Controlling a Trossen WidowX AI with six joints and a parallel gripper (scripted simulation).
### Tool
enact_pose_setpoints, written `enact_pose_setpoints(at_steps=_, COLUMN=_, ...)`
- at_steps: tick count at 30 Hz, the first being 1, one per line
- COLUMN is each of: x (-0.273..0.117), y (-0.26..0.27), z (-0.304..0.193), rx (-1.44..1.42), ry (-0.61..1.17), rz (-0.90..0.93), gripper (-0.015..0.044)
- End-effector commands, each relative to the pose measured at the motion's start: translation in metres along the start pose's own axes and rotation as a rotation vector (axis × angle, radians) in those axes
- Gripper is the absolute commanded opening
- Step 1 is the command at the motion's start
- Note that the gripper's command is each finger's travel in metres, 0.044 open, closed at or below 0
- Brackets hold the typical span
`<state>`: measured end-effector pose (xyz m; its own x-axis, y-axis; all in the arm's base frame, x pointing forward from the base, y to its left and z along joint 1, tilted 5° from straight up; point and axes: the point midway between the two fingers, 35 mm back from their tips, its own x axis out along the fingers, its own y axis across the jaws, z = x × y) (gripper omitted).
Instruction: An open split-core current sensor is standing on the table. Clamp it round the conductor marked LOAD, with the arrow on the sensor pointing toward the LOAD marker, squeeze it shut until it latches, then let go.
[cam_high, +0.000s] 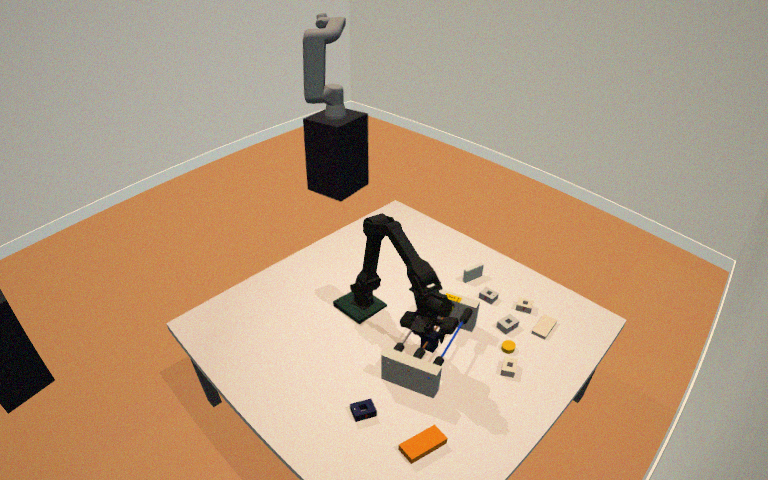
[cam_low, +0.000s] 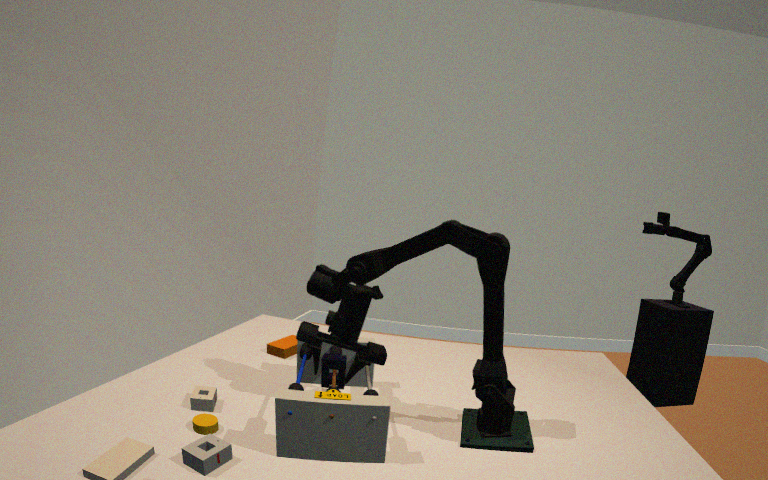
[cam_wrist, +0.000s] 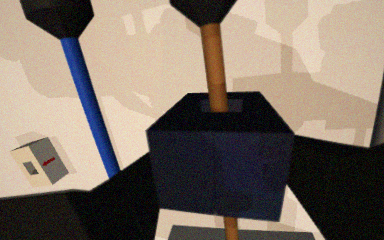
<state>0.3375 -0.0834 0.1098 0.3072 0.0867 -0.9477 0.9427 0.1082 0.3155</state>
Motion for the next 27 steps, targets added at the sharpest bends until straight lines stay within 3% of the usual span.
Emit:
enact_pose_setpoints(at_steps=1, x=0.0001, y=0.0000, z=0.0000, rx=0.000, ry=0.000, rz=0.001, gripper=0.0276)
enact_pose_setpoints(at_steps=13, x=0.0001, y=0.0000, z=0.0000, rx=0.000, ry=0.000, rz=0.001, gripper=0.0196)
enact_pose_setpoints(at_steps=21, x=-0.0004, y=0.0004, z=0.0001, rx=0.000, ry=-0.001, rz=0.003, gripper=0.0000)
enact_pose_setpoints(at_steps=27, x=-0.0004, y=0.0004, z=0.0001, rx=0.000, ry=-0.001, rz=0.003, gripper=0.0000)
